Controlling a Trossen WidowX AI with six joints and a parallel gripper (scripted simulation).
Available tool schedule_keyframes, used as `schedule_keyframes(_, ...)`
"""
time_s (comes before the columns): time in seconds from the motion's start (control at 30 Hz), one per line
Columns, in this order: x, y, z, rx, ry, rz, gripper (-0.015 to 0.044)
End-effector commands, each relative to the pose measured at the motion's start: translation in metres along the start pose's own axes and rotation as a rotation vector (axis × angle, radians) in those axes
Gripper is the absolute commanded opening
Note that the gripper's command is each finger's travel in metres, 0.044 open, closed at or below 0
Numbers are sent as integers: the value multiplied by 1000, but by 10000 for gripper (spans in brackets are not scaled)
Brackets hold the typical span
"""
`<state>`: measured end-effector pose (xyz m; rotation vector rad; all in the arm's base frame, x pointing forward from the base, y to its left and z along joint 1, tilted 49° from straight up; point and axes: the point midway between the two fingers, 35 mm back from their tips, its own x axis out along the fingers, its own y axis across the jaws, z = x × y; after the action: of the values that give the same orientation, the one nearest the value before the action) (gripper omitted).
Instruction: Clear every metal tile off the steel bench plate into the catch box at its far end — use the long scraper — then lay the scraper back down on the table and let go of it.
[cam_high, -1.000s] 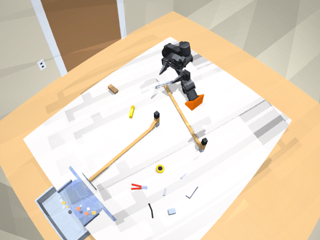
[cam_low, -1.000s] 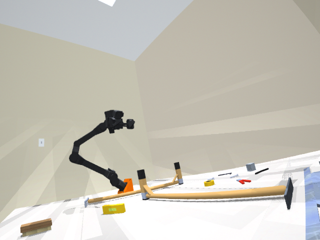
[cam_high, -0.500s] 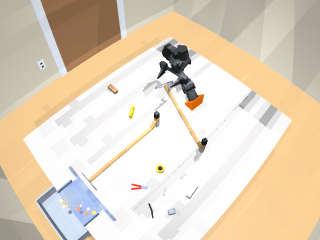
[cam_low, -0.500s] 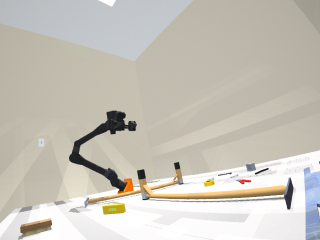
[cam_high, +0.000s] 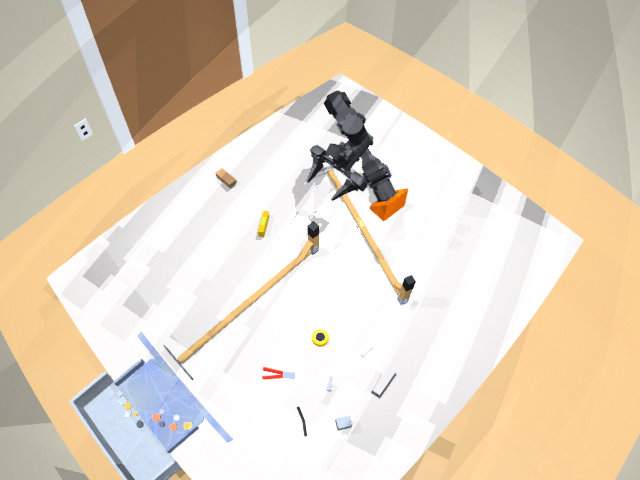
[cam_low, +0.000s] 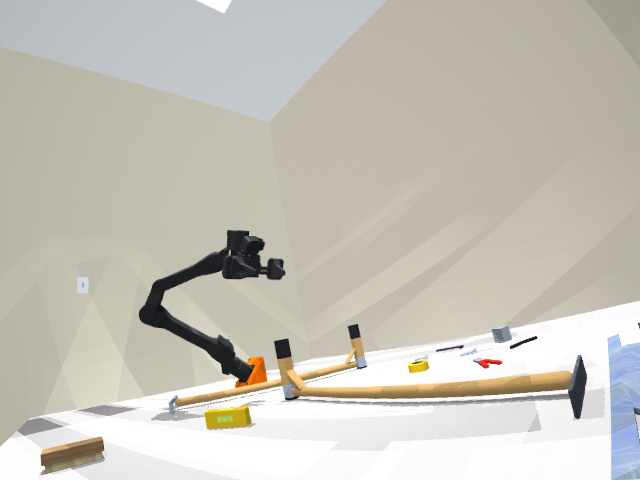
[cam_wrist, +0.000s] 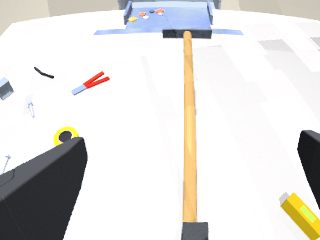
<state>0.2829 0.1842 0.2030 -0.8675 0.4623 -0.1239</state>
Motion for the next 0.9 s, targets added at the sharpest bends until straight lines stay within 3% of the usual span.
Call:
schedule_keyframes(0.0,16,3,-20,-9,66,0,440)
schedule_keyframes(0.87,78,-6,-145,37,467,-7,440)
